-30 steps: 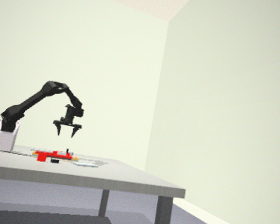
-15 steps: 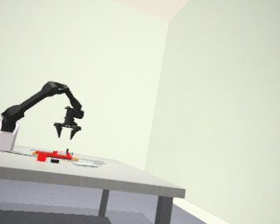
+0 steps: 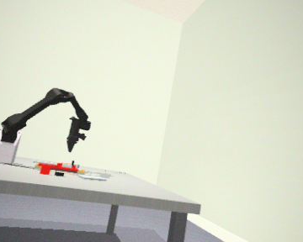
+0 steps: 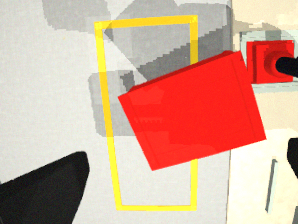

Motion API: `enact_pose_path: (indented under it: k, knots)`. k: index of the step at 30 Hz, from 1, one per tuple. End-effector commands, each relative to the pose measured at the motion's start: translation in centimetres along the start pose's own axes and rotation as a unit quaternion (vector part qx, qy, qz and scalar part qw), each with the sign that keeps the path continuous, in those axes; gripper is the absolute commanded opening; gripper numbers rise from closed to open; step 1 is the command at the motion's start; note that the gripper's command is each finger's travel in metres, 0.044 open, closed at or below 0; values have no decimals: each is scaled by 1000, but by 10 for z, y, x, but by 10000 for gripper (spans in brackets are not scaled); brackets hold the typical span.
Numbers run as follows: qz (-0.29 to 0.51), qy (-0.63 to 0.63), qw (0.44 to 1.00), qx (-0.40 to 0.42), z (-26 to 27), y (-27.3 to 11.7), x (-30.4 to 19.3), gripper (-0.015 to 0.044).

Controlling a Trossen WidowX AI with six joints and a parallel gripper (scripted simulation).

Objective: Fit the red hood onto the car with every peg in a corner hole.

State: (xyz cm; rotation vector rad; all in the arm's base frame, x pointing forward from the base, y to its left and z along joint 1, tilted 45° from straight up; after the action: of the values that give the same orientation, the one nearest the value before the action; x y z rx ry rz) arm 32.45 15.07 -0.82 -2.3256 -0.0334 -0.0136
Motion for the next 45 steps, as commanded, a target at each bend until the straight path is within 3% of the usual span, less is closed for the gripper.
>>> enact_pose_path:
  k: [1, 8, 45]
  knots:
    - [-3, 420, 907, -8, -7, 15, -6, 440]
    - [-4, 589, 808, -8, -9, 20, -7, 440]
    - [-4, 591, 807, -8, -10, 37, -6, 440]
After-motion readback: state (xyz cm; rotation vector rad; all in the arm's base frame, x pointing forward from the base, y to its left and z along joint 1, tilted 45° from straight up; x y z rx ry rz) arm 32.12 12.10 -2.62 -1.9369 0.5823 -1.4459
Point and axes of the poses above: the point midway between the two fingers, 35 mm back from their tips, its own y axis out along the fingers, its own z axis across the jaws, x = y × z, the point moved 8 cm from there along -y, back along the fingers, and after that the axes turned 3 degrees about y, right-handed, at the moved point
